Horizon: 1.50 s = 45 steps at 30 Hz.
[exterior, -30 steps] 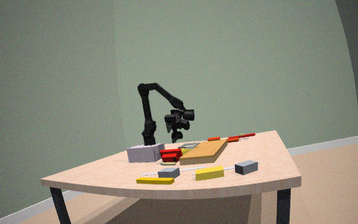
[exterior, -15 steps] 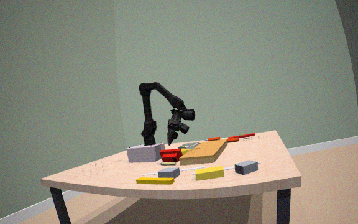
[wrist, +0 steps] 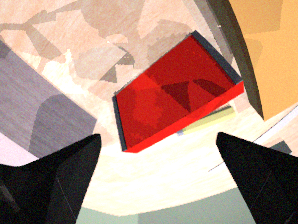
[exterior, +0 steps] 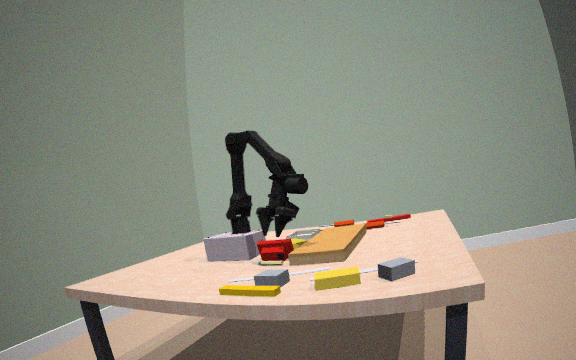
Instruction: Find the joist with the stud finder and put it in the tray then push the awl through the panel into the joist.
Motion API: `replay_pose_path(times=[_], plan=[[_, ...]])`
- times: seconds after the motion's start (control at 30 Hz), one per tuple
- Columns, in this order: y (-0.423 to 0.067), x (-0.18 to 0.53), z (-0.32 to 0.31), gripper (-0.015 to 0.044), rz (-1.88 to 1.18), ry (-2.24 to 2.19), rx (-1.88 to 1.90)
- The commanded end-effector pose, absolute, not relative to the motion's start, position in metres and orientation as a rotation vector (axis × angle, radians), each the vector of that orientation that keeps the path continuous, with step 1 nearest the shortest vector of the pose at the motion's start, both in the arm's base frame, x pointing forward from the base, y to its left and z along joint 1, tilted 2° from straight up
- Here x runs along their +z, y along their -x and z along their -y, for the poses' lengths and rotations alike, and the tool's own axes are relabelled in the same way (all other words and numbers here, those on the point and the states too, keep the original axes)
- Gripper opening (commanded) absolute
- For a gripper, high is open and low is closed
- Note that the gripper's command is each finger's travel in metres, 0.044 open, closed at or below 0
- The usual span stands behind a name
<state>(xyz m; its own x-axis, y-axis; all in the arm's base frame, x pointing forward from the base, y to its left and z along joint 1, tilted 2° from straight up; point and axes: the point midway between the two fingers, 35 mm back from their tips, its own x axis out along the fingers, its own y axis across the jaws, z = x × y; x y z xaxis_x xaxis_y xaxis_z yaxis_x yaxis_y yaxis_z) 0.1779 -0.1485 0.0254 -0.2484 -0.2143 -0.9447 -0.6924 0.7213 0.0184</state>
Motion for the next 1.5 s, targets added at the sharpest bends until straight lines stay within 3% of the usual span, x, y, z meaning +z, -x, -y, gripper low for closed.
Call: replay_pose_path(times=[0.0,0.2,1.47], plan=[[-0.179,0.016,0.185,0.044,-1.341,0.923,1.074],[-0.177,0.015,0.198,0.044,-1.145,1.069,1.203],[-0.177,-0.009,0.199,0.044,-1.141,1.072,1.206]])
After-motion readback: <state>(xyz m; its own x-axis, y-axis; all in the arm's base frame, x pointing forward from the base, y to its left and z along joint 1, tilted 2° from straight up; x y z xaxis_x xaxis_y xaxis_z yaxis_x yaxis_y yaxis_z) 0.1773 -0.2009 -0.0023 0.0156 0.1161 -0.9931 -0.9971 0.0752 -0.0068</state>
